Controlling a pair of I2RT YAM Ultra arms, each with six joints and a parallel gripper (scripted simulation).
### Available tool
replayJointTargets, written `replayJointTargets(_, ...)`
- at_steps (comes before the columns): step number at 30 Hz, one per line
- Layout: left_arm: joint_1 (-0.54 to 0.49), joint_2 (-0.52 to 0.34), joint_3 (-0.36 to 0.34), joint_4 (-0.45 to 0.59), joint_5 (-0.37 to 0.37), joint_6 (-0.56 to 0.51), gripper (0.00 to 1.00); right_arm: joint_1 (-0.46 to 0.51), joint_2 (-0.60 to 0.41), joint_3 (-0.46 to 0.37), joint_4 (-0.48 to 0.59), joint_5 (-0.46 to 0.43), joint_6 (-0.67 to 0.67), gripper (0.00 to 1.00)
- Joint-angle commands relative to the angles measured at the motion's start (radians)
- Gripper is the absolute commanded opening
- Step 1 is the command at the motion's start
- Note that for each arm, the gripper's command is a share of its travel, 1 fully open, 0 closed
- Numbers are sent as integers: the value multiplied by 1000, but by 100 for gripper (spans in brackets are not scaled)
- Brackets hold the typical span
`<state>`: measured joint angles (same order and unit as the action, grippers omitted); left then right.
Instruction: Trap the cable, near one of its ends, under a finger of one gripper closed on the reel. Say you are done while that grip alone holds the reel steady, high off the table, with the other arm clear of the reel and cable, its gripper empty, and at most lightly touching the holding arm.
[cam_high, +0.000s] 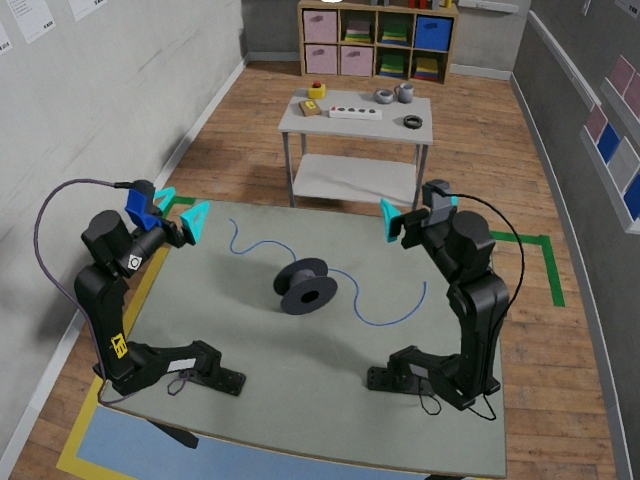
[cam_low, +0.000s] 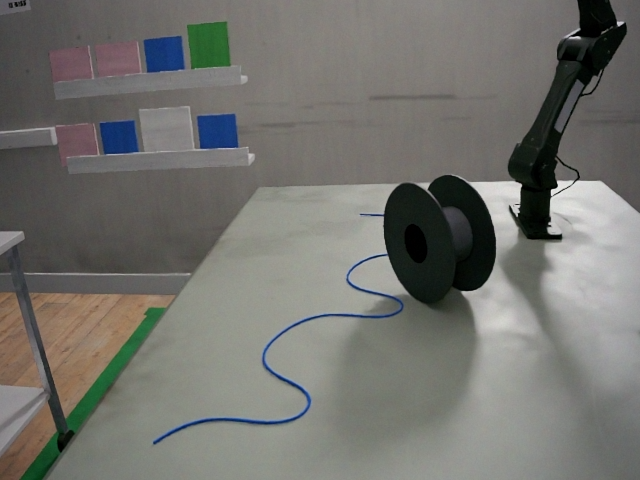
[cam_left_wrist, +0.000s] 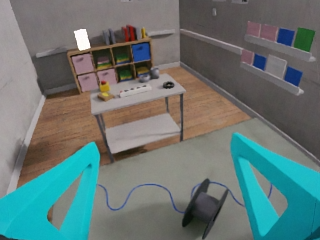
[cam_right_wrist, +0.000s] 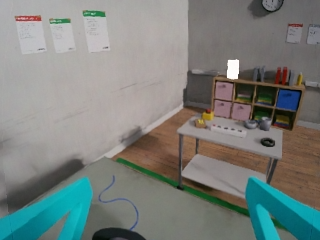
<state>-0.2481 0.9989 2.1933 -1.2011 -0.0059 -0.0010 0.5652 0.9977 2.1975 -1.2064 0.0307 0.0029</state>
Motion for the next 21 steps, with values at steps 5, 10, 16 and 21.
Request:
replayJointTargets(5,35,-7,31,-9,12,5,100,-22,5,7,13,-19,-10,100)
replayJointTargets(10,83,-7,31,-9,11,5,100,-33,5,7,13,-19,-10,100)
replayJointTargets(16,170,-7,31,-10,10,6,100,-55,5,7,13,-18,-10,100)
replayJointTargets(21,226,-7,31,-10,9,6,100,-70,5,7,13,-18,-10,100)
